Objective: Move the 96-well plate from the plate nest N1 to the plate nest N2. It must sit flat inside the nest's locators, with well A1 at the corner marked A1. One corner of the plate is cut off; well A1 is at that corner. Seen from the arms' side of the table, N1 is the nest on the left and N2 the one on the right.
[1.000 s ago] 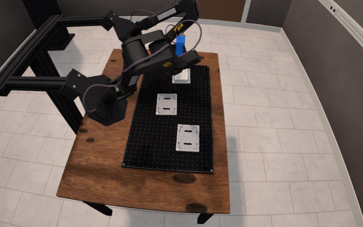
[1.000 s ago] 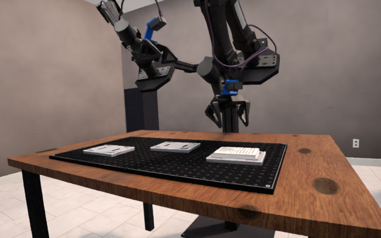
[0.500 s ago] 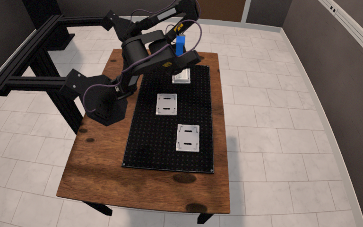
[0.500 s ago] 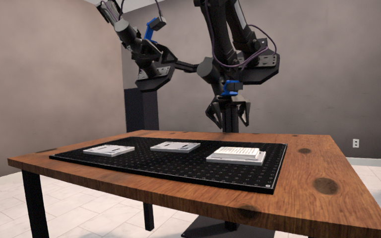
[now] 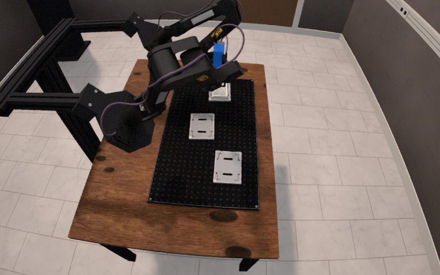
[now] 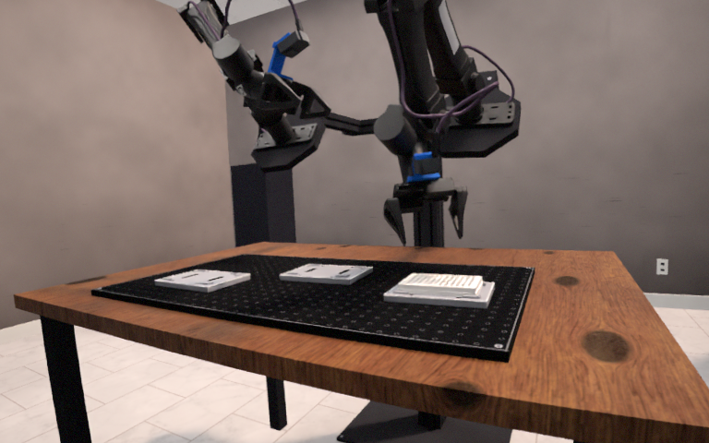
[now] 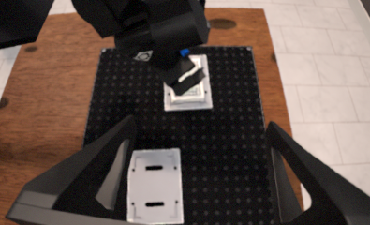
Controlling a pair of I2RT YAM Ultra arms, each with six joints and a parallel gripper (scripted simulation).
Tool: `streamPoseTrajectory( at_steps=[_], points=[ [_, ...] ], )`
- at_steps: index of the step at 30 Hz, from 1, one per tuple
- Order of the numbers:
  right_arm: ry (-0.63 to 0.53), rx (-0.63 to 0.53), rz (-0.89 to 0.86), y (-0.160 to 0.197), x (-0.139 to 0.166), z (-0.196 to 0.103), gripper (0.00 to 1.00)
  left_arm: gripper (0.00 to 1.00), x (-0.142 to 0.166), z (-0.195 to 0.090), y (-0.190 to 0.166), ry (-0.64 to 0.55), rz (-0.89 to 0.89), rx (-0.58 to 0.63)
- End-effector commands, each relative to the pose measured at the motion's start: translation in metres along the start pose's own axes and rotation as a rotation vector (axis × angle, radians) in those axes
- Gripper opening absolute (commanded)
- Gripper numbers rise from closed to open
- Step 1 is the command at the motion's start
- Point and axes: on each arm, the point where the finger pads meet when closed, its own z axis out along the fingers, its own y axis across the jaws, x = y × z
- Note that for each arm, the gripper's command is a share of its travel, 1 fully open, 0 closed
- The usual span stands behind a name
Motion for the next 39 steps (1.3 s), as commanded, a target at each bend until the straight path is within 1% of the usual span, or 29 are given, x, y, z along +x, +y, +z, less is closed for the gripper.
streamPoseTrajectory(
  at_steps=[1,2,4,11,19,21,27,36,38,39],
  points=[
    [-0.044,-0.001,-0.018,-0.001,-0.013,-0.003,1.00,1.00,0.006,-0.004,0.001,0.028,0.224,0.087],
    [-0.044,-0.001,-0.018,-0.001,-0.013,-0.003,1.00,1.00,0.005,-0.004,0.001,0.032,0.259,0.099],
    [-0.044,-0.001,-0.018,-0.001,-0.013,-0.003,1.00,1.00,0.005,-0.004,0.001,0.032,0.259,0.099],
    [-0.044,-0.001,-0.018,-0.001,-0.013,-0.003,1.00,1.00,0.014,-0.002,0.005,0.095,0.565,0.185],
    [-0.044,-0.001,-0.018,-0.001,-0.013,-0.003,1.00,1.00,0.010,0.004,0.004,0.118,0.837,0.269],
    [-0.044,-0.001,-0.018,-0.001,-0.013,-0.003,1.00,1.00,0.010,0.004,0.004,0.118,0.837,0.269],
    [-0.044,-0.001,-0.018,-0.001,-0.013,-0.003,1.00,1.00,0.013,0.006,0.008,0.158,1.088,0.345],
    [-0.044,-0.001,-0.018,-0.001,-0.013,-0.003,1.00,1.00,0.011,0.009,0.011,0.195,1.404,0.436],
    [-0.044,-0.001,-0.018,-0.001,-0.013,-0.003,1.00,1.00,0.011,0.009,0.011,0.195,1.404,0.436],
    [-0.044,-0.001,-0.018,-0.001,-0.013,-0.003,1.00,1.00,0.012,0.009,0.012,0.203,1.437,0.447]
  ],
)
